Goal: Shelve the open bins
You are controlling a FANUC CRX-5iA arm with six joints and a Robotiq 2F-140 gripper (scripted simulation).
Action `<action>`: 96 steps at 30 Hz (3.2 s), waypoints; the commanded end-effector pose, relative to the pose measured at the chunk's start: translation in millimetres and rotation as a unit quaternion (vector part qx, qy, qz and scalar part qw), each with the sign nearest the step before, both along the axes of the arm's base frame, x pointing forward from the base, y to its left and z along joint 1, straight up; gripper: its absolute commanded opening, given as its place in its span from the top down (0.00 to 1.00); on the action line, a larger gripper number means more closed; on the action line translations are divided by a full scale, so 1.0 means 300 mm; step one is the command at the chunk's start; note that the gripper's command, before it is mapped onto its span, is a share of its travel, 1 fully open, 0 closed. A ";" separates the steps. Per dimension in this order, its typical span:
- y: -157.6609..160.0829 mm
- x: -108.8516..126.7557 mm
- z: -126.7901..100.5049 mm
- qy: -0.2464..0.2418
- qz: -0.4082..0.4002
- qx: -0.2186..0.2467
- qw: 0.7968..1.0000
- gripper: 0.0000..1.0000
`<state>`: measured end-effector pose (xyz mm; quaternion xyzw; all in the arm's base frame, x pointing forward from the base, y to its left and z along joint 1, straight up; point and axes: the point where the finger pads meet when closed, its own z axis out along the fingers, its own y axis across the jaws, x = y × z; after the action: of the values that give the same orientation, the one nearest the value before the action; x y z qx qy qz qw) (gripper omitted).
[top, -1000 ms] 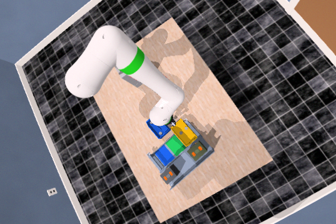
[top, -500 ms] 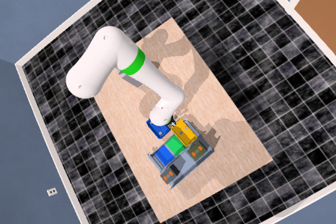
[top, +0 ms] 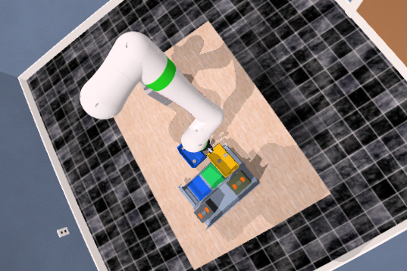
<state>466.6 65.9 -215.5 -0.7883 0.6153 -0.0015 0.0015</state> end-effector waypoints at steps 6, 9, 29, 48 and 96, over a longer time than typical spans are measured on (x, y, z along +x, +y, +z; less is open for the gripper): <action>0.004 0.017 0.001 0.000 0.000 0.000 1.000 1.00; 0.007 0.027 0.001 0.000 0.000 0.000 1.000 1.00; 0.013 0.055 0.001 0.000 0.000 0.000 1.000 1.00; 0.013 0.055 0.001 0.000 0.000 0.000 1.000 1.00; 0.023 0.095 0.001 0.000 0.000 0.000 1.000 1.00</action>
<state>493.9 72.7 -215.3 -0.7883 0.6152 -0.0015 0.0015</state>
